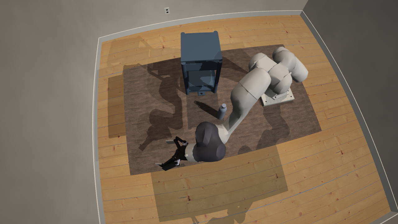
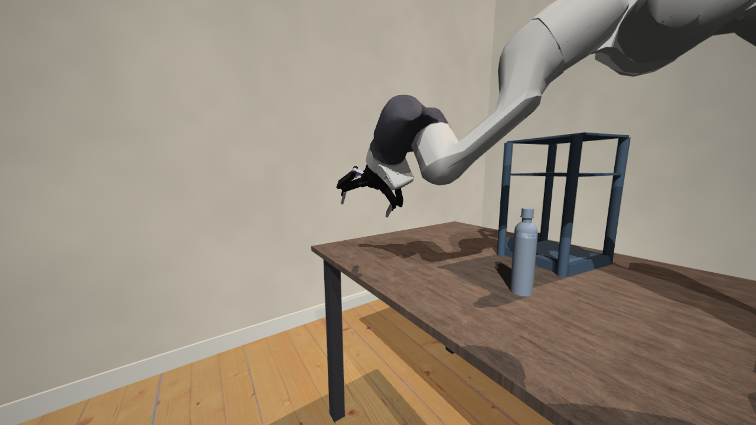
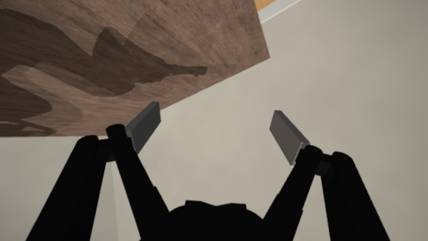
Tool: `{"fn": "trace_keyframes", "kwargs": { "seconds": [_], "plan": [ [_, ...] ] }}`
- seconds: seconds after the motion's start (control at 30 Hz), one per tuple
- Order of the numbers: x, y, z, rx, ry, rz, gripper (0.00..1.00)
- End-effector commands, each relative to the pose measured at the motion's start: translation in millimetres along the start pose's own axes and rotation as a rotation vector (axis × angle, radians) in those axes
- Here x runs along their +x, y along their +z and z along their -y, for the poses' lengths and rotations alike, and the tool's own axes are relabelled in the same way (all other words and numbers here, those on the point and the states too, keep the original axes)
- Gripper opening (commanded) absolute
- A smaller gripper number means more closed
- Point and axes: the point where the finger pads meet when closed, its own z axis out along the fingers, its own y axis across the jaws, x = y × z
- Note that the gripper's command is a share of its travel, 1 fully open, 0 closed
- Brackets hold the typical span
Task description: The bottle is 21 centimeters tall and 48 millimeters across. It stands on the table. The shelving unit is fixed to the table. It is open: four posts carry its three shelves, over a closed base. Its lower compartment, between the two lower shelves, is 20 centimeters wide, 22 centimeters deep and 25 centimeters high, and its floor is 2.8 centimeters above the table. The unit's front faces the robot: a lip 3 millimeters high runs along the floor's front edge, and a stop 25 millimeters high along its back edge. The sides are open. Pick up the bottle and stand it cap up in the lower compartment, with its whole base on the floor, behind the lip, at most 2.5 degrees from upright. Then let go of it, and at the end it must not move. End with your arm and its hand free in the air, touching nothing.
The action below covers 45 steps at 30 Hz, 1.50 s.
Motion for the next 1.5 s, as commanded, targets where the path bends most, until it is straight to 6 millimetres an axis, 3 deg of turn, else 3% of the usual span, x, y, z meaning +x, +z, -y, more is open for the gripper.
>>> {"fn": "trace_keyframes", "kwargs": {
  "seconds": [0.0, 0.03, 0.5, 0.53, 1.0, 1.03, 1.47],
  "plan": [
    [-1, -1, 0, 0.002, -0.009, 0.001, 1.0],
    [-7, -9, -7, 0.002, -0.014, -0.002, 1.0],
    [-7, -9, -7, 0.002, -0.014, -0.002, 1.0],
    [-15, -18, -14, 0.001, -0.017, -0.003, 1.0],
    [-15, -18, -14, 0.001, -0.017, -0.003, 1.0],
    [-24, -27, -21, 0.0, -0.019, -0.004, 1.0],
    [-24, -27, -21, 0.0, -0.019, -0.004, 1.0]
  ]
}}
